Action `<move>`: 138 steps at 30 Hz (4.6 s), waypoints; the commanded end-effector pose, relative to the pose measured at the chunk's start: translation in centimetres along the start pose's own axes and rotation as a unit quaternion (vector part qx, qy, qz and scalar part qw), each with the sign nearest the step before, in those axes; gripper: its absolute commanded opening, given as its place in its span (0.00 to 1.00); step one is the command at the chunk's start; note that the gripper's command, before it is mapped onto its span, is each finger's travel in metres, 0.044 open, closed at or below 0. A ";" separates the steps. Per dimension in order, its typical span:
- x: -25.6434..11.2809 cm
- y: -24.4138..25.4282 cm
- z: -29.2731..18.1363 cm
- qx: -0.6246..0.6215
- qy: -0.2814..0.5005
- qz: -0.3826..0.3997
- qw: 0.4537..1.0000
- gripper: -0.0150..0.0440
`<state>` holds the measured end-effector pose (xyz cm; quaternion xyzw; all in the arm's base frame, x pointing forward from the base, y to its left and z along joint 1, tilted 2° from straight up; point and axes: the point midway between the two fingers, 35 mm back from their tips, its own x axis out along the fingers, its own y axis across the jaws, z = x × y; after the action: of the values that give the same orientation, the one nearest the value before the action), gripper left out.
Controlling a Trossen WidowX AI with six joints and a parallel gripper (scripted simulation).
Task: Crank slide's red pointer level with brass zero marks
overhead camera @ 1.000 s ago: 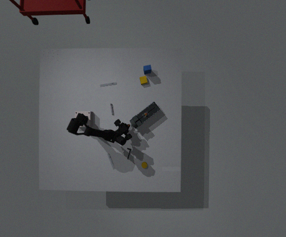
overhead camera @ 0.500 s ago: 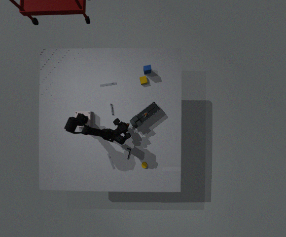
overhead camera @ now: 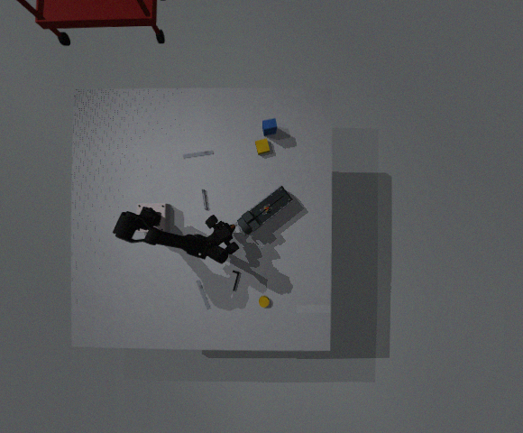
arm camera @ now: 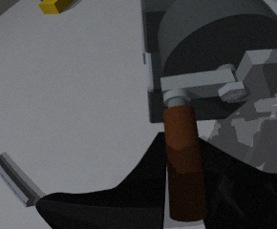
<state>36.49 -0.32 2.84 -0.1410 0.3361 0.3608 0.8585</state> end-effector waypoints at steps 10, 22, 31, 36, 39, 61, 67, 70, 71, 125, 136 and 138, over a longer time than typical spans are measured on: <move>-1.2 0.0 1.2 0.001 -0.004 0.001 1.000 0.25; -1.6 -0.3 1.6 0.000 -0.004 0.001 1.000 0.25; -1.8 -0.5 1.8 0.000 -0.004 0.001 1.000 0.25; -1.9 -0.6 1.9 0.000 -0.004 0.001 1.000 0.25; -2.0 -0.7 1.9 0.000 -0.004 0.001 1.000 0.25; -1.4 -0.4 1.4 0.006 0.004 0.007 1.000 0.48; -1.4 -0.4 1.4 0.006 0.004 0.007 1.000 0.74; -1.4 -0.4 1.4 0.006 0.004 0.007 1.000 0.88; -1.4 -0.4 1.4 0.006 0.004 0.007 1.000 0.92; -1.2 -1.4 18.8 0.171 0.022 -0.217 0.961 1.00; 2.7 -1.3 15.0 0.171 0.022 -0.217 0.961 1.00; 2.7 -1.3 15.0 0.171 0.022 -0.217 0.961 1.00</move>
<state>45.78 7.45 12.31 -0.0710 0.3781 0.1029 0.9173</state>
